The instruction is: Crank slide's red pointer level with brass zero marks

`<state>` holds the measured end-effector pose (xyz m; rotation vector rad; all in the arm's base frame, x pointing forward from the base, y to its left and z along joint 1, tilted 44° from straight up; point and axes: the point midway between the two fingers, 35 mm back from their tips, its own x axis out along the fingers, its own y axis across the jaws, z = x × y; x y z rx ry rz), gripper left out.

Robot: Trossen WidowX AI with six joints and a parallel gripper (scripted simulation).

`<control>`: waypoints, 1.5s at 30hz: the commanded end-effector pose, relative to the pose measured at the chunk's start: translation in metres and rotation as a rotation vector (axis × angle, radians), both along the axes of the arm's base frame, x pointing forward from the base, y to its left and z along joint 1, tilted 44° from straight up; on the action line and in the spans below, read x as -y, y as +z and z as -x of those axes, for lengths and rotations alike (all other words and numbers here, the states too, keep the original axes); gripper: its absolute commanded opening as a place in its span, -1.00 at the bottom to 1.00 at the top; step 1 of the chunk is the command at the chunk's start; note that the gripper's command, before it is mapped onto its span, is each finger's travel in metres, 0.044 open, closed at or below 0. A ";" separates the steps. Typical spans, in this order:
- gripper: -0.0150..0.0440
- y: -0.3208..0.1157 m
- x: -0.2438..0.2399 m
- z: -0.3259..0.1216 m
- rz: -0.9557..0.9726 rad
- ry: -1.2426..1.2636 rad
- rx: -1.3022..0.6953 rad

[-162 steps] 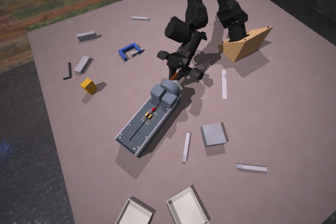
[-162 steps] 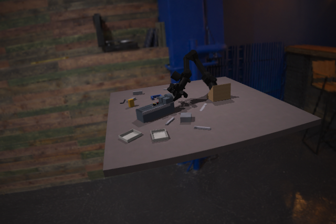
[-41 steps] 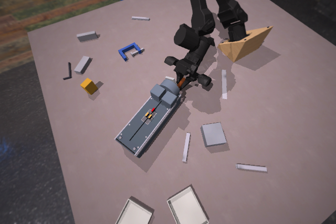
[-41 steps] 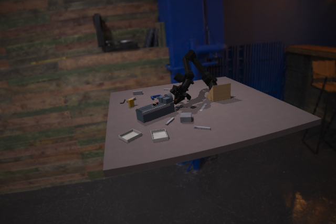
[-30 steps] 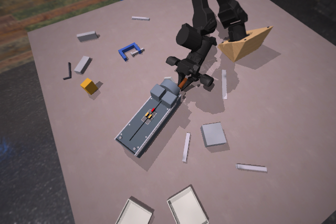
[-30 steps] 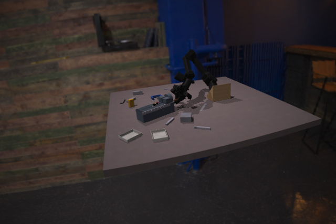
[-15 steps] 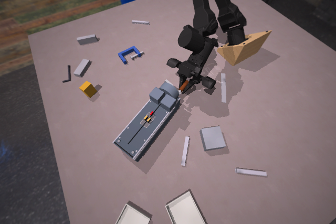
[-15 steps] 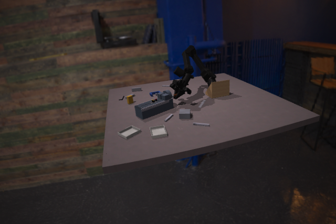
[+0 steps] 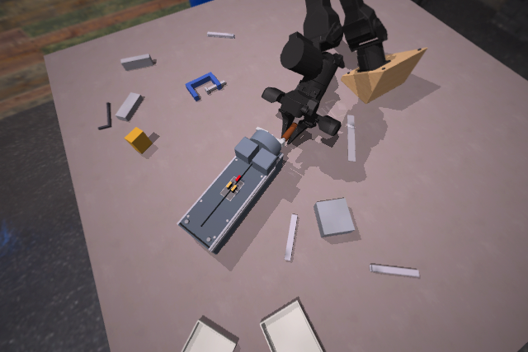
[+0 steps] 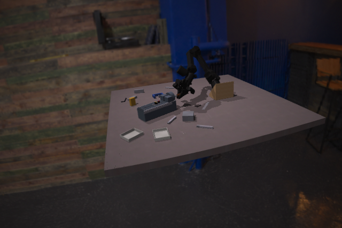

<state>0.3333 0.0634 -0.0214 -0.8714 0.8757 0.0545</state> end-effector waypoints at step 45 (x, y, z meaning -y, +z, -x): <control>-0.49 0.037 0.001 -0.010 -0.002 0.008 0.009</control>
